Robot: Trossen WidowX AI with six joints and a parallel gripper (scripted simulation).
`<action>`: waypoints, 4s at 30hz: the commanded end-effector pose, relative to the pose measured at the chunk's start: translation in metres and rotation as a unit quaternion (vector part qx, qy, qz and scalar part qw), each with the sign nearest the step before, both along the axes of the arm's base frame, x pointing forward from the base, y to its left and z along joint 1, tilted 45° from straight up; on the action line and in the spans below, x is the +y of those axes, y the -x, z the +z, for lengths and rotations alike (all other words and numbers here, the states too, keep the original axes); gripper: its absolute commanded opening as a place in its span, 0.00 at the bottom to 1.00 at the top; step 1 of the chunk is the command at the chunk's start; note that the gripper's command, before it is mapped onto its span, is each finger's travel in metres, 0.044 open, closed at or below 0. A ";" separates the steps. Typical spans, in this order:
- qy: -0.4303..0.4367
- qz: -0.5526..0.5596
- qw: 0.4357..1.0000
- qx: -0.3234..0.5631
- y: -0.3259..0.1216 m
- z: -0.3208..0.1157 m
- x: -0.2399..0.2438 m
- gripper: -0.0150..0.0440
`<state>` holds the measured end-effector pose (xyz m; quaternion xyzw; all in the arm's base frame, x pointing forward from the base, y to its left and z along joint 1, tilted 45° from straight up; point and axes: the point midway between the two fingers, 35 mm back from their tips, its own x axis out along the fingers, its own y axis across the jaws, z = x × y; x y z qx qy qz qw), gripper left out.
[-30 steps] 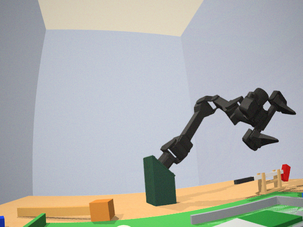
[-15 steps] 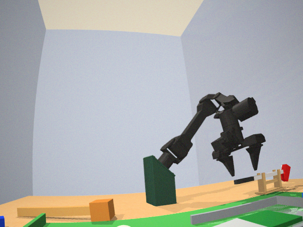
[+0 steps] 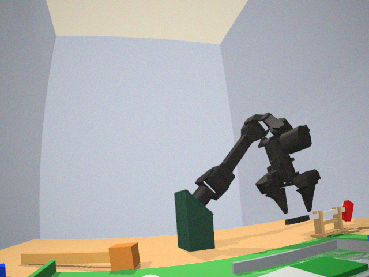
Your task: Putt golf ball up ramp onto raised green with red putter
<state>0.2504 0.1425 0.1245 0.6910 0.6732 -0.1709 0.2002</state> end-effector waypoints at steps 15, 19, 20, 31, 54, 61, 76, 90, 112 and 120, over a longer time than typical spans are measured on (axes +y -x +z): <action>-0.002 0.001 1.000 0.006 0.002 -0.024 0.023 1.00; -0.001 0.001 1.000 0.006 0.001 -0.028 0.027 1.00; -0.001 0.001 1.000 0.006 0.001 -0.029 0.028 1.00; -0.002 0.001 1.000 0.006 0.001 -0.039 0.037 1.00; -0.004 0.001 1.000 0.002 -0.001 -0.035 0.036 0.25; 0.003 0.002 1.000 0.002 -0.004 -0.023 0.020 0.25; 0.002 0.002 1.000 0.003 -0.001 0.022 -0.025 0.25; 0.029 -0.062 0.995 0.074 -0.026 0.005 -0.063 0.25; 0.078 -0.234 0.935 0.256 -0.064 -0.076 -0.182 0.25; 0.084 -0.292 0.896 0.325 -0.065 -0.108 -0.225 0.25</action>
